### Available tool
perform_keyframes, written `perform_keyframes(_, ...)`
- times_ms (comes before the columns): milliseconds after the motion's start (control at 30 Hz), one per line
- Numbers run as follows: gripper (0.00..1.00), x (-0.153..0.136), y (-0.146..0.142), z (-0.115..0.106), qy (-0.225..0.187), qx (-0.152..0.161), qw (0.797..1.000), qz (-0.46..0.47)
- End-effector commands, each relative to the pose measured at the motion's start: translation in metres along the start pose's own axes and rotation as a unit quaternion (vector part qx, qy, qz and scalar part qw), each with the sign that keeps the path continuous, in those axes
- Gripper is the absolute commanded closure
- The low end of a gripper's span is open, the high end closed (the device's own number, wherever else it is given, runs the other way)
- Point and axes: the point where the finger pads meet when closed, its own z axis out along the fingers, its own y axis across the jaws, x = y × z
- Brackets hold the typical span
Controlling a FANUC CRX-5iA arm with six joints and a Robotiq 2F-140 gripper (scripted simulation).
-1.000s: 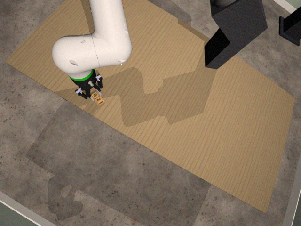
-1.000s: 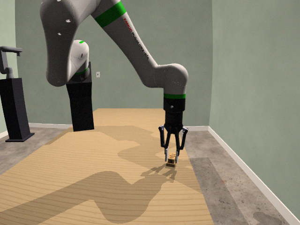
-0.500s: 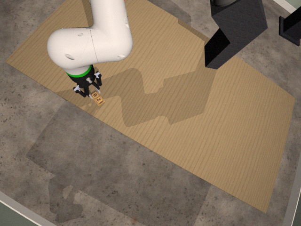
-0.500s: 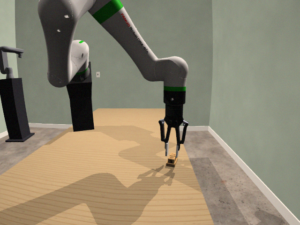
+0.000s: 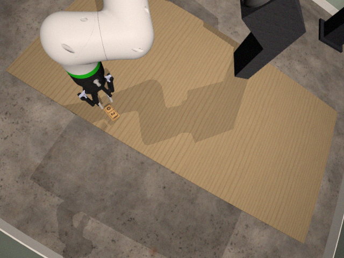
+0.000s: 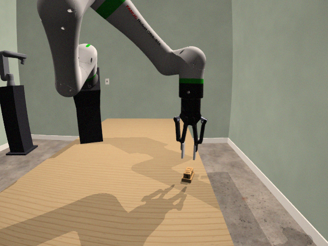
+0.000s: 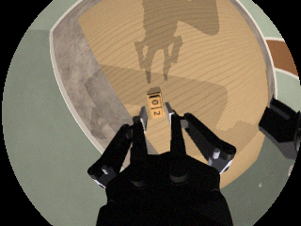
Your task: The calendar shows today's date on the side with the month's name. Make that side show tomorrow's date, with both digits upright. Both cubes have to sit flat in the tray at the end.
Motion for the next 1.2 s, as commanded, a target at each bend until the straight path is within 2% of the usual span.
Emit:
perform_keyframes(0, 0.65, 0.000, 0.000, -0.002, 0.000, 0.000, 1.000, 0.000)
perform_keyframes(67, 0.65, 0.000, 0.000, -0.002, 0.000, 0.000, 1.000, 0.000)
perform_keyframes(100, 0.00, 0.000, 0.000, -0.002, 0.000, 0.000, 1.000, 0.000)
perform_keyframes(833, 0.00, 0.000, 0.000, -0.003, 0.000, 0.000, 1.000, 0.000)
perform_keyframes(1167, 0.00, 0.000, 0.000, -0.018, 0.000, 0.000, 1.000, 0.000)
